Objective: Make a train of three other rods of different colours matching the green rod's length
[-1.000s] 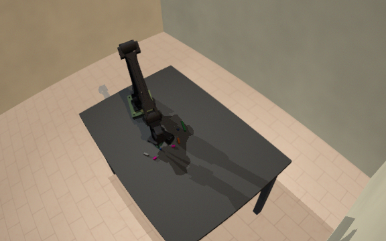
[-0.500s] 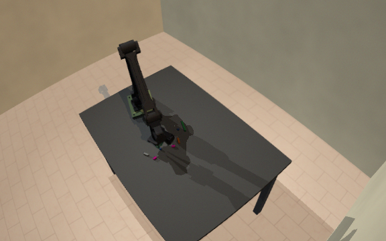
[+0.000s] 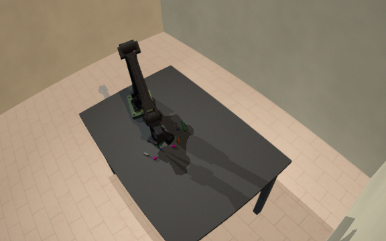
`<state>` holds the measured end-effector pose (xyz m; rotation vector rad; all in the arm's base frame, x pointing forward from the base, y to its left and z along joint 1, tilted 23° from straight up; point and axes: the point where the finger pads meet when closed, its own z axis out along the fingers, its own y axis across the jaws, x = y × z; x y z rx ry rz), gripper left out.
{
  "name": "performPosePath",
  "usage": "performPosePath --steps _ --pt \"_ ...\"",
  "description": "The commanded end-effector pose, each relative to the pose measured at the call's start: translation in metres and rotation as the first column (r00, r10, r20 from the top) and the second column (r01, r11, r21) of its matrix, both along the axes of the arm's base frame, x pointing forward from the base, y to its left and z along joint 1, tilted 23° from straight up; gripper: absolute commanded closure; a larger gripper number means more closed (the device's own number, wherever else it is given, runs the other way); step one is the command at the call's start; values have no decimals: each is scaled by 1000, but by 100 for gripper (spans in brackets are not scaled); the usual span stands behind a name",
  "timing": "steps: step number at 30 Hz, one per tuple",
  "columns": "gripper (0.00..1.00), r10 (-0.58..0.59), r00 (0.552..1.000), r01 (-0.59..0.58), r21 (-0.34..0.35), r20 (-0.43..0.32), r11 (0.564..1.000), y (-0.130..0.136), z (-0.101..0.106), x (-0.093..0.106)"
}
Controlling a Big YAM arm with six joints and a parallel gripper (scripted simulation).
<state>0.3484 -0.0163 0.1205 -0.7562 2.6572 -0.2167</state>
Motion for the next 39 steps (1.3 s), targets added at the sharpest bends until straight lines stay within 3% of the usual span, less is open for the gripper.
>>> performPosePath --steps 1,39 --pt "77 7 1000 -7 -1 13 1000 -2 1 0" --pt "77 11 1000 -11 -1 6 1000 -1 0 2"
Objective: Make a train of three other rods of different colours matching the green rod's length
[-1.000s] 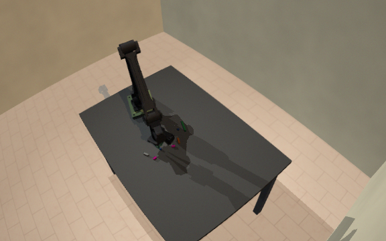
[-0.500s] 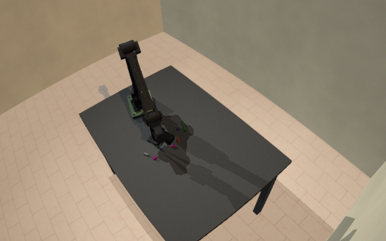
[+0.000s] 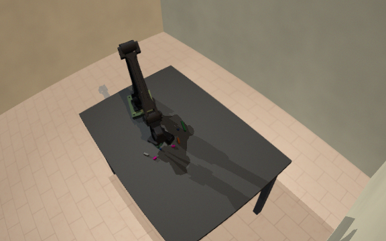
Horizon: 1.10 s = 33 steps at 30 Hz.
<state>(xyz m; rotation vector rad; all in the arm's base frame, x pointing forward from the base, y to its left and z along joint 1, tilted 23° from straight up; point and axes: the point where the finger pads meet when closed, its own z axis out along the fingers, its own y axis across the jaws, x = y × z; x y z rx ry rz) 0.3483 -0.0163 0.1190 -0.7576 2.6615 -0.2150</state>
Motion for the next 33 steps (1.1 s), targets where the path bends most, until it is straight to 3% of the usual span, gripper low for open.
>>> performPosePath --steps 1,20,27,33 --pt "77 11 1000 -11 -1 10 1000 -1 1 2" --pt "77 11 1000 -11 -1 10 1000 -1 2 3" --pt "77 11 998 -11 -2 54 1000 0 23 21" --pt "77 11 999 -11 -2 51 1000 0 22 21"
